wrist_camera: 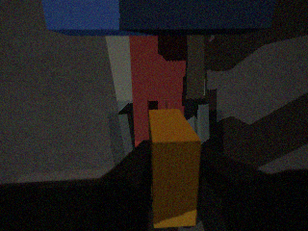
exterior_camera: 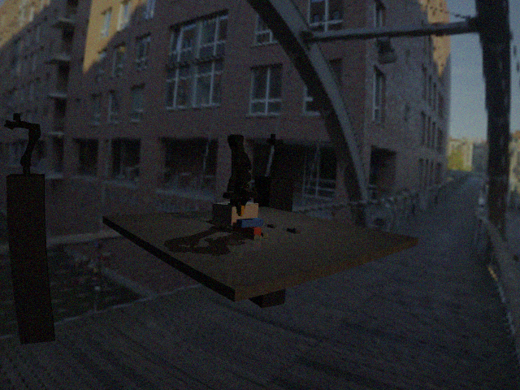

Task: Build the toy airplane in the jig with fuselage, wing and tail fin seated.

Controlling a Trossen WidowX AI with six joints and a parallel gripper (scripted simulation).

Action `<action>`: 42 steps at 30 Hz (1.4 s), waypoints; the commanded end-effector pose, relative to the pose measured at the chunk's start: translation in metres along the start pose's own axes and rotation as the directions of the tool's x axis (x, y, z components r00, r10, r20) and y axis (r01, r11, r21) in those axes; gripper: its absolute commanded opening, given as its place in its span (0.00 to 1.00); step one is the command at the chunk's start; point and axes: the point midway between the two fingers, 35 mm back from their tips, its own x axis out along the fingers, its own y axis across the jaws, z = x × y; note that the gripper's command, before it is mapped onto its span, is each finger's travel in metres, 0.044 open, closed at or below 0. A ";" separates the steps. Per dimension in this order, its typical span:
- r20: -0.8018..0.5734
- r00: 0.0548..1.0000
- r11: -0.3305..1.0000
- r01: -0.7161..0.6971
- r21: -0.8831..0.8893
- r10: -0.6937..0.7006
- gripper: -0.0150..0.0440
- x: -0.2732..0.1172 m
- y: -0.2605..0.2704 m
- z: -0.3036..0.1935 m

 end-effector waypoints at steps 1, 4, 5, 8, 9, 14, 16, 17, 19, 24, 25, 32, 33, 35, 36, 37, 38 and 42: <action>-0.001 1.000 1.000 0.004 -0.003 -0.004 0.36 0.000 -0.001 0.000; -0.001 1.000 1.000 0.004 -0.003 -0.004 0.36 0.000 -0.001 0.000; -0.001 1.000 1.000 0.004 -0.003 -0.004 0.36 0.000 -0.001 0.000; -0.001 1.000 1.000 0.004 -0.003 -0.004 0.36 0.000 -0.001 0.000; -0.001 1.000 1.000 0.004 -0.003 -0.004 0.36 0.000 -0.002 0.000; -0.001 1.000 1.000 0.004 -0.003 -0.004 0.36 0.006 -0.002 0.000; -0.001 1.000 1.000 0.004 -0.003 -0.004 0.36 0.009 -0.002 0.000; -0.001 1.000 1.000 0.004 -0.003 -0.004 0.36 0.011 -0.002 0.000; -0.001 1.000 1.000 0.004 -0.003 -0.004 0.36 0.014 -0.002 0.000; -0.001 1.000 1.000 0.004 -0.003 -0.004 0.36 0.022 -0.002 0.000; -0.001 1.000 1.000 0.004 -0.003 -0.004 0.36 0.024 -0.002 0.000; -0.002 1.000 1.000 0.004 -0.003 -0.004 0.36 0.035 -0.002 -0.001; -0.002 1.000 1.000 0.004 -0.003 -0.004 0.36 0.037 -0.002 -0.001; -0.002 1.000 1.000 0.004 -0.003 -0.004 0.36 0.040 -0.002 -0.001; -0.002 1.000 1.000 0.004 -0.003 -0.004 0.36 0.040 -0.002 -0.001; -0.002 1.000 1.000 0.004 -0.003 -0.004 0.36 0.041 -0.002 -0.001; -0.002 1.000 1.000 0.004 -0.003 -0.004 0.36 0.041 -0.002 -0.001; -0.001 1.000 1.000 0.000 0.000 0.000 0.33 0.039 -0.001 -0.001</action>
